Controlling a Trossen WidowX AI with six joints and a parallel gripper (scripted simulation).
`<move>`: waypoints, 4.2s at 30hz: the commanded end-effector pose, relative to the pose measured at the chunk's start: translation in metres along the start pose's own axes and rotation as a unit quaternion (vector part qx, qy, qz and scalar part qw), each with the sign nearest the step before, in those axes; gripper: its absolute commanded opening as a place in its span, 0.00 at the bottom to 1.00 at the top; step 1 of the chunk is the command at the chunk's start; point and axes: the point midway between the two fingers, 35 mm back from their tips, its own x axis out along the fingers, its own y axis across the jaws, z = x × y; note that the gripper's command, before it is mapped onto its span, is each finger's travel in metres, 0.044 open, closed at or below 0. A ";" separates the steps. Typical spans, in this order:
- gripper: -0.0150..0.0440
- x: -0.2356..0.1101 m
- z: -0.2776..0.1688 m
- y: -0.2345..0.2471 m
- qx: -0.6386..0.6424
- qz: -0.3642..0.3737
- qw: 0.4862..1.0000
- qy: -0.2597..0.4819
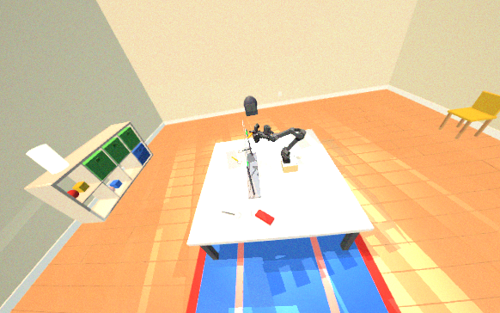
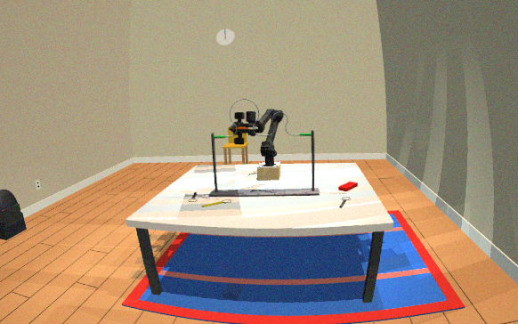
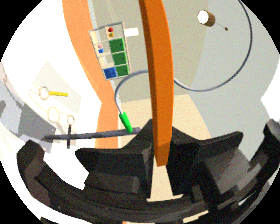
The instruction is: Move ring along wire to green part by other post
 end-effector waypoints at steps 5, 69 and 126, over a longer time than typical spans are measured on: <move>0.00 -0.006 0.001 0.030 0.078 0.051 0.996 0.012; 0.00 -0.106 0.133 0.149 0.575 0.373 0.725 0.073; 0.00 -0.174 0.245 0.109 0.750 0.481 0.444 0.094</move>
